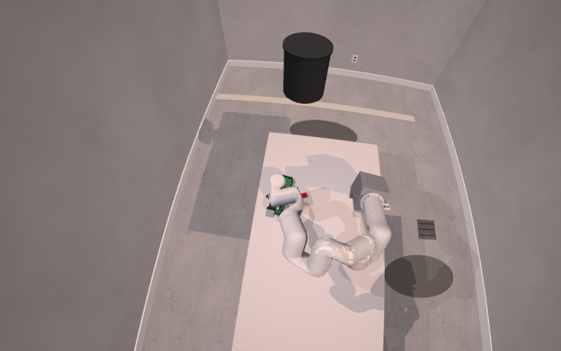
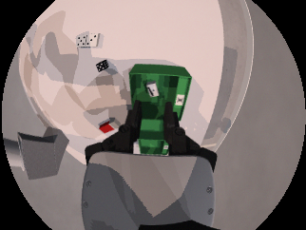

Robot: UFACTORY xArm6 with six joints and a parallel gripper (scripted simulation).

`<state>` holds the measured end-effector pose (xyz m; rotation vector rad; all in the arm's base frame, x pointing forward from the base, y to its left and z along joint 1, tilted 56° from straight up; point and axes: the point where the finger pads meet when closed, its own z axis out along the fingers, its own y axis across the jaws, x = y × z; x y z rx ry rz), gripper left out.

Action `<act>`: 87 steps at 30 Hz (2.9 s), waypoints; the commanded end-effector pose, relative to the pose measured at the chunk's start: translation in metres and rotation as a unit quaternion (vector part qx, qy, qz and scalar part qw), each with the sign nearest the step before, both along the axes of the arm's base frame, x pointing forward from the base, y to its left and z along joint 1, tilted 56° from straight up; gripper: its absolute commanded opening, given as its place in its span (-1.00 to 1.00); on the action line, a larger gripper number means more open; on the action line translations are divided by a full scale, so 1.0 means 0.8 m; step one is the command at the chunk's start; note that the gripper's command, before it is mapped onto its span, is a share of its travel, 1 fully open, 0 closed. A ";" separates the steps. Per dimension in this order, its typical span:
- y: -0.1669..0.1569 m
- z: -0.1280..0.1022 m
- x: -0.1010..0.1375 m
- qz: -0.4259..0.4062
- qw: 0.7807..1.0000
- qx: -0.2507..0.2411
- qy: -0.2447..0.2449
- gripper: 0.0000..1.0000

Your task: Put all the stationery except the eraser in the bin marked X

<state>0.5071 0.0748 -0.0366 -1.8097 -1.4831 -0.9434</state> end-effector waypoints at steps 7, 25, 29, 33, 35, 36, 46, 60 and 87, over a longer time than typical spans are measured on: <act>-0.026 0.018 -0.003 -0.001 1.000 -0.001 -0.001 1.00; -0.092 0.063 -0.015 -0.001 1.000 -0.001 -0.001 1.00; -0.108 0.074 -0.018 -0.001 1.000 -0.001 -0.001 1.00; -0.124 0.086 -0.021 -0.001 1.000 -0.001 -0.001 1.00; -0.132 0.091 -0.022 -0.001 1.000 -0.001 -0.001 1.00; -0.136 0.093 -0.023 -0.001 1.000 -0.001 -0.001 1.00; -0.136 0.093 -0.023 -0.001 1.000 -0.001 -0.001 1.00; -0.135 0.093 -0.023 -0.001 1.000 -0.001 -0.001 1.00; -0.135 0.093 -0.023 -0.001 1.000 -0.001 -0.001 1.00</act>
